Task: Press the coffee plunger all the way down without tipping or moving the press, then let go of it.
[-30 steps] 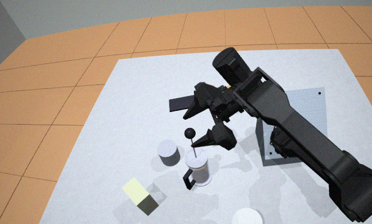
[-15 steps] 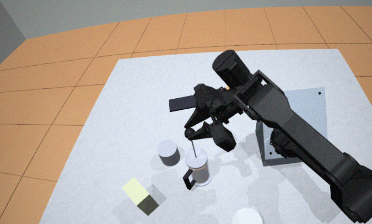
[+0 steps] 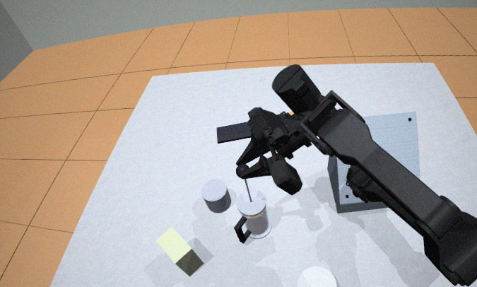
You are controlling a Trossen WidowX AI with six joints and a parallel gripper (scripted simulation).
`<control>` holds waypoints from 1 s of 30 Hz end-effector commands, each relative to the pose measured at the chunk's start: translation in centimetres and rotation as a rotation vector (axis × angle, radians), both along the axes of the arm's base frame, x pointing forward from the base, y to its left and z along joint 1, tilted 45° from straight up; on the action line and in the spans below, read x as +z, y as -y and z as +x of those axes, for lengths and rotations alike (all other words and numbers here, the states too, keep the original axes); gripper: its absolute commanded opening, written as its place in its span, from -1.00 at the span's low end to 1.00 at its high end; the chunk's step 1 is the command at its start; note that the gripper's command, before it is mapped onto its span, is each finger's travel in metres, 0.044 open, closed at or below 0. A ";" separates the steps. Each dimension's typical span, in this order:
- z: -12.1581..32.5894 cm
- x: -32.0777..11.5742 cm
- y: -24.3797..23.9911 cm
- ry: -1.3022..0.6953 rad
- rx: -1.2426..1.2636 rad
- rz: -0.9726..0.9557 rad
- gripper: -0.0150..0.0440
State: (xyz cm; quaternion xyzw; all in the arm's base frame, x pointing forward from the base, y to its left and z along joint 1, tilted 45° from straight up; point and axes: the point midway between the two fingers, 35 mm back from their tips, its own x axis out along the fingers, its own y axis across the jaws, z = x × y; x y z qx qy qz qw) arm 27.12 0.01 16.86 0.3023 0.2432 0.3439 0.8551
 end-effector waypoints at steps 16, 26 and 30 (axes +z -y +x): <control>0.0 -2.9 -1.8 -0.021 0.007 -0.020 -0.09; 0.0 -4.2 -2.8 -0.024 0.008 -0.025 -0.09; -0.1 -4.8 -3.2 -0.024 0.007 -0.026 -0.09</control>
